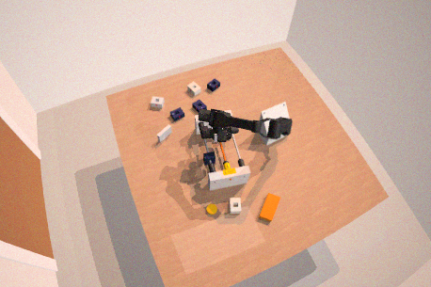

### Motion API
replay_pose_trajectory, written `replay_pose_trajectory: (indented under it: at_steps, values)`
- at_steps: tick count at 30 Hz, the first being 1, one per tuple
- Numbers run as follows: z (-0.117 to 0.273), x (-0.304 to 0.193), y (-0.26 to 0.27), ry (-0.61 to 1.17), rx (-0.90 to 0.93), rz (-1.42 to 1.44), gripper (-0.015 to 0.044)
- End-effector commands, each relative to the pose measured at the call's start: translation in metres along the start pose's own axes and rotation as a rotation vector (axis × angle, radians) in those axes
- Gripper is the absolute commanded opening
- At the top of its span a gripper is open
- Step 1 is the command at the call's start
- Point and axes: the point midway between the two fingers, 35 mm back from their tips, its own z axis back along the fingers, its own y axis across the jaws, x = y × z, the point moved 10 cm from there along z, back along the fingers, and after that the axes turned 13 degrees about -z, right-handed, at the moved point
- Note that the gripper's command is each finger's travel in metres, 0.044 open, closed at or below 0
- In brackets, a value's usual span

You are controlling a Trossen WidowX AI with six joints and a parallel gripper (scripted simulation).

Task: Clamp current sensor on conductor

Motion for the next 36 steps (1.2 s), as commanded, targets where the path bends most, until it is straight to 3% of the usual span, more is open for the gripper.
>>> replay_pose_trajectory:
  at_steps: [1, 14, 24, 36]
  values:
    - [0.0001, 0.0001, -0.0005, 0.000, 0.000, 0.000, 0.0000]
    - [-0.0052, 0.0001, -0.0005, 0.000, 0.000, 0.000, 0.0000]
    - [-0.0009, 0.0002, -0.0004, 0.001, -0.001, 0.001, 0.0256]
    - [-0.0009, 0.0002, -0.0004, 0.001, -0.001, 0.001, 0.0256]
